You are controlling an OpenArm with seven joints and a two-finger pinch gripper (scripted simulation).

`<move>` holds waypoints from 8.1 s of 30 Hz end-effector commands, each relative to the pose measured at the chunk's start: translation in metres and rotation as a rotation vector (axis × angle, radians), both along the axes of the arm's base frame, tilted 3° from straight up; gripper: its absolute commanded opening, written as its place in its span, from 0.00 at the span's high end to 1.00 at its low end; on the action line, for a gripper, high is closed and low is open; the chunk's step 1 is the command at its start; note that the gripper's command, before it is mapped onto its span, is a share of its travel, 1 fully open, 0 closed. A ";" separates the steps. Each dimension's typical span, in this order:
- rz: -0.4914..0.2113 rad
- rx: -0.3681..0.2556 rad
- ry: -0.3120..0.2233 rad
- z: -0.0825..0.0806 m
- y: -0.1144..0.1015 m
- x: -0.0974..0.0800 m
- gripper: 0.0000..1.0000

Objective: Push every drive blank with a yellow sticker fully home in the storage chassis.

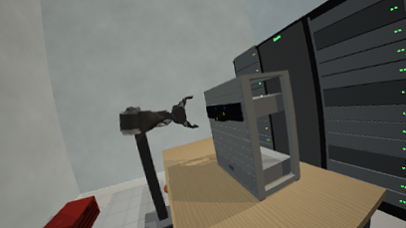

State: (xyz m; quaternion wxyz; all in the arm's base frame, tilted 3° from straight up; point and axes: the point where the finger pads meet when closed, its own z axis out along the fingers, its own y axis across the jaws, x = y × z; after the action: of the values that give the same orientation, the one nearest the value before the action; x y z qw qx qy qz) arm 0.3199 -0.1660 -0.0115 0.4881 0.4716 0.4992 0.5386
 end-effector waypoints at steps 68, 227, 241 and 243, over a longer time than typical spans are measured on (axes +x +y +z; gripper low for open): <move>-0.133 -0.006 -0.004 0.009 0.010 0.002 0.00; -0.134 -0.005 -0.002 0.005 -0.105 0.051 0.00; -0.134 -0.005 -0.002 0.005 -0.105 0.051 1.00; -0.134 -0.005 -0.002 0.005 -0.105 0.051 1.00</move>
State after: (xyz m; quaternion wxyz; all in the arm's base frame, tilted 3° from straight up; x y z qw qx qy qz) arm 0.3719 -0.2701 -0.0120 0.5198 0.5069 0.4718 0.5003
